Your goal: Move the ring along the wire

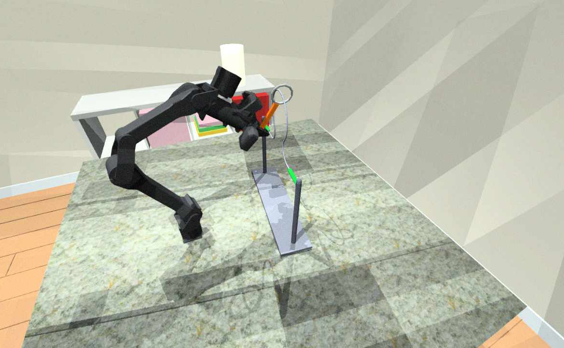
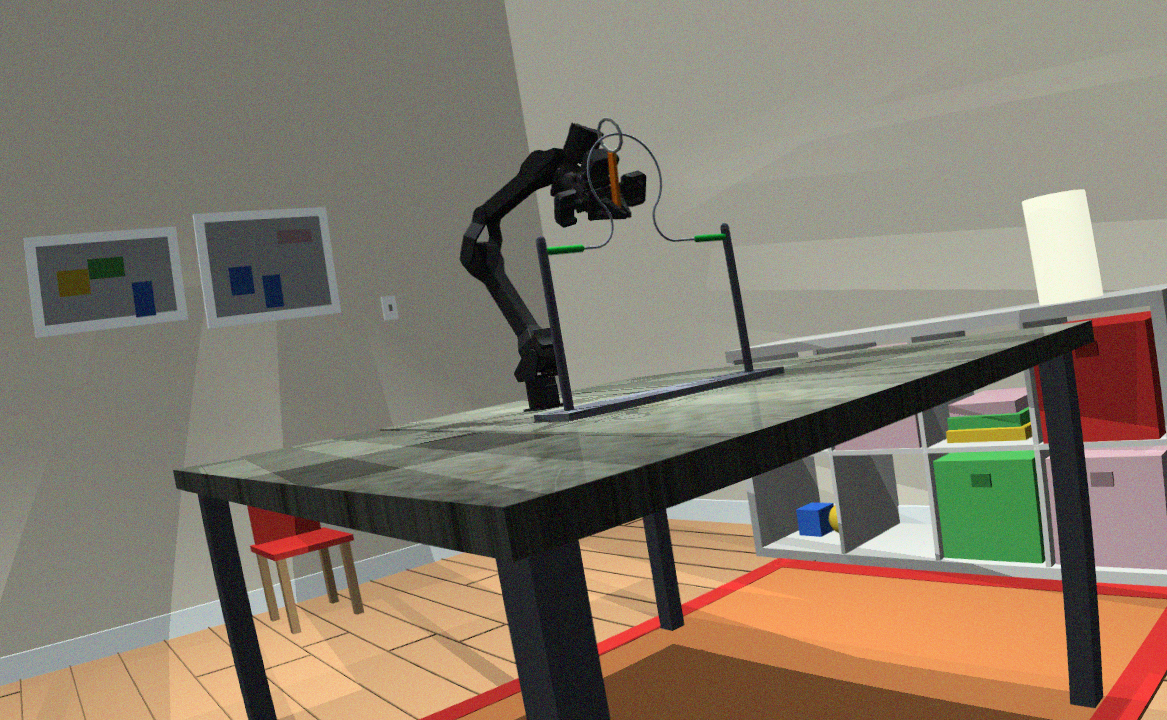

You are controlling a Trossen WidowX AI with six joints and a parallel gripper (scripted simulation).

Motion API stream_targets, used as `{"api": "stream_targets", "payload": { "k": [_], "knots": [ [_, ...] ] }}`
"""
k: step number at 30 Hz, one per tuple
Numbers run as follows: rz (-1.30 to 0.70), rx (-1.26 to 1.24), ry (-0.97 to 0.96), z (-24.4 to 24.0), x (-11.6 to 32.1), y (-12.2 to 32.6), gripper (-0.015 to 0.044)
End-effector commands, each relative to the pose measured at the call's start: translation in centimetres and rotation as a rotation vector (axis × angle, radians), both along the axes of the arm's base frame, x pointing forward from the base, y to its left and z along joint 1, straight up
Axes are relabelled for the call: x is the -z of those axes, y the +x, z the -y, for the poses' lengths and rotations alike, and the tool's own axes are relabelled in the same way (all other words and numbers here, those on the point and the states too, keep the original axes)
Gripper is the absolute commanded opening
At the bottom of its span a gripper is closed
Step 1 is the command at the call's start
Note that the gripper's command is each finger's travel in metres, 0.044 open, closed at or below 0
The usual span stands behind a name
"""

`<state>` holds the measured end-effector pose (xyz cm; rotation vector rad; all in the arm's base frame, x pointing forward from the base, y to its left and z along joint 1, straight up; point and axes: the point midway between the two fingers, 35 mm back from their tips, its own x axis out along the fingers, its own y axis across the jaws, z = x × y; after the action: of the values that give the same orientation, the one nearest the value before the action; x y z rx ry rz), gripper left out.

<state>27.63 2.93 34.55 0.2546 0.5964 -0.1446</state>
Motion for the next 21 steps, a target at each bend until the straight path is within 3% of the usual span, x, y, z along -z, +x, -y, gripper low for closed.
{"api": "stream_targets", "payload": {
  "k": [1, 21],
  "knots": [
    [-0.005, 0.001, -0.051, 0.3, 0.0, 0.0, -0.015],
    [-0.025, 0.005, -0.311, 1.4, 0.2, -0.2, -0.015]
  ]
}}
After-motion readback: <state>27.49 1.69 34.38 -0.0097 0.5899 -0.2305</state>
